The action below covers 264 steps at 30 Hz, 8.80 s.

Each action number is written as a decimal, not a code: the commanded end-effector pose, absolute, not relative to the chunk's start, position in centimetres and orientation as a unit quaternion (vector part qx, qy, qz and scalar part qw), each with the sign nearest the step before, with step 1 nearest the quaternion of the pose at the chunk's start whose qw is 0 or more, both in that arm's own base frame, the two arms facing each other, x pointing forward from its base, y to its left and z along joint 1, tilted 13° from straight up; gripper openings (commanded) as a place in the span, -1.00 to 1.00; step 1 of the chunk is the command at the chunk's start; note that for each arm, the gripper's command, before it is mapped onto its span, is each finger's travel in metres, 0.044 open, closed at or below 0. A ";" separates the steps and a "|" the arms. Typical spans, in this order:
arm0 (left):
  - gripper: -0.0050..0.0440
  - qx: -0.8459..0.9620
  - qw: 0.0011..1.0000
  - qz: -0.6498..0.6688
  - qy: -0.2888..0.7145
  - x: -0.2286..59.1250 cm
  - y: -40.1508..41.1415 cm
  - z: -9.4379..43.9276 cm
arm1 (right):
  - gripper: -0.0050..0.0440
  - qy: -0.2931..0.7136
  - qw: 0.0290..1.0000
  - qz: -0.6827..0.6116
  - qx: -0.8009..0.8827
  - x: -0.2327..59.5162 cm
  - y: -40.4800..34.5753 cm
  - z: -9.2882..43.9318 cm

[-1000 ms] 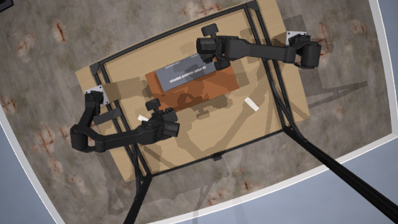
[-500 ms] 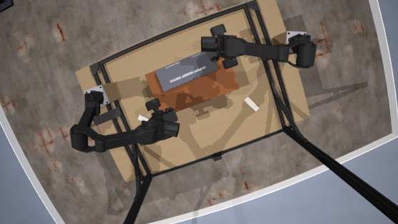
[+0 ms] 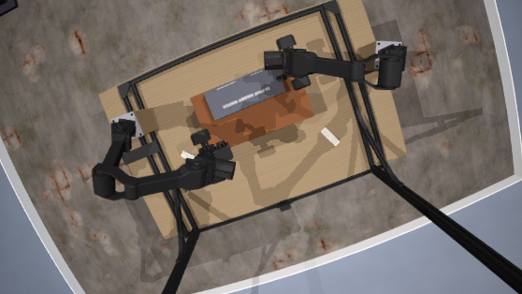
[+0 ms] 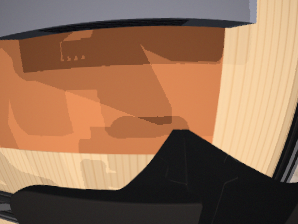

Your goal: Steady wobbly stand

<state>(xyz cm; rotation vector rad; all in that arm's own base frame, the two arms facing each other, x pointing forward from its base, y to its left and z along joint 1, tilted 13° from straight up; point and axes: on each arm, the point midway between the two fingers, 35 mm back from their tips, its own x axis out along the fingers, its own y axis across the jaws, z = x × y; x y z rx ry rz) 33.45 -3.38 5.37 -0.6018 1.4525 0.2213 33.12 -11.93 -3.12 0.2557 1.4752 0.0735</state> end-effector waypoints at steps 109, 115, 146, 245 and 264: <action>-0.80 -0.270 0.701 0.099 0.652 33.5 -3.4 5.4 | -0.80 0.179 0.973 -0.136 -0.057 46.4 -21.2 32.6; -0.80 -0.270 0.701 0.099 0.652 33.5 -3.4 5.4 | -0.80 0.086 0.981 -0.157 -0.079 45.9 -21.2 39.3; -0.80 -0.270 0.701 0.099 0.652 33.5 -3.4 5.4 | -0.80 -0.258 0.935 -0.197 -0.141 35.9 -16.8 62.4; -0.80 -0.270 0.701 0.099 0.652 33.5 -3.4 5.4 | -0.80 -0.426 0.902 0.053 0.040 30.6 1.3 70.6; -0.80 -0.270 0.701 0.099 0.652 33.5 -3.4 5.4 | -0.80 -0.142 0.986 0.067 0.061 44.4 2.7 54.5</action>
